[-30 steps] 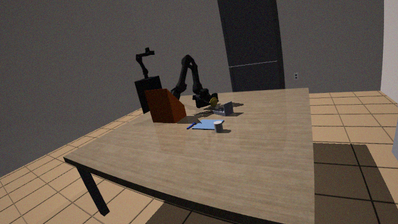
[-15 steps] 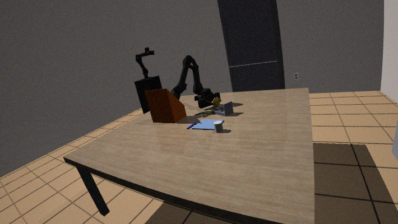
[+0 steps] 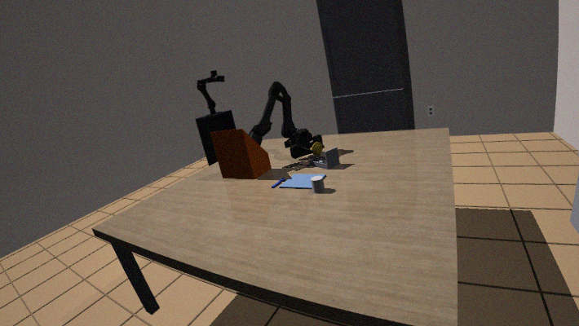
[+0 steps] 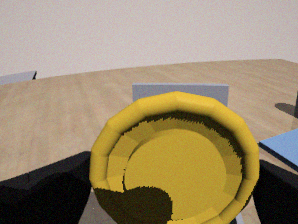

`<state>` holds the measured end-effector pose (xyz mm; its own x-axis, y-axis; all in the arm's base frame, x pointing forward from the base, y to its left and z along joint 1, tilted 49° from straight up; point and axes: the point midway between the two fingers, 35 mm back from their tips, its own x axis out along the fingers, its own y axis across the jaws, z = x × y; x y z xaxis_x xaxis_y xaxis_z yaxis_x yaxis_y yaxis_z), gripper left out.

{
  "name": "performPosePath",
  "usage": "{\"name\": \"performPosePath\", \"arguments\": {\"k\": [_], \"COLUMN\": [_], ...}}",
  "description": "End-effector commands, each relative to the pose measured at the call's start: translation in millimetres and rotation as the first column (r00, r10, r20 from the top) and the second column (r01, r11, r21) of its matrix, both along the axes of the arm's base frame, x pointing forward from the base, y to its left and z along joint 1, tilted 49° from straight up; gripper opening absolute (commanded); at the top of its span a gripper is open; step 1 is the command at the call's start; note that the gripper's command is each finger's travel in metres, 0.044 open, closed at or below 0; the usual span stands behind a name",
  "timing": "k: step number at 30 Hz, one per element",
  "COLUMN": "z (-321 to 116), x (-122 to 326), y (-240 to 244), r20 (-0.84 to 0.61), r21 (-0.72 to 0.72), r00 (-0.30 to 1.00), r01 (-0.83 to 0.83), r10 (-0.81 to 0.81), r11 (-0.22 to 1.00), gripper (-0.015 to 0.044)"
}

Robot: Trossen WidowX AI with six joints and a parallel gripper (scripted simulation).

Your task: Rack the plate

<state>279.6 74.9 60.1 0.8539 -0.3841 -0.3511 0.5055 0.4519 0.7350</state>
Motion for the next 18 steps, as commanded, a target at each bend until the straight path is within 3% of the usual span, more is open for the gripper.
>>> {"name": "performPosePath", "arguments": {"k": [1, 18], "z": [-6, -18], "x": [2, 5], "y": [-5, 6], "r20": [-0.006, -0.007], "r21": [-0.006, 0.0], "r00": [1.0, 1.0], "r01": [0.002, -0.007], "r10": [-0.002, 0.007], "r11": [1.0, 1.0], "gripper": [0.0, 0.0]}}
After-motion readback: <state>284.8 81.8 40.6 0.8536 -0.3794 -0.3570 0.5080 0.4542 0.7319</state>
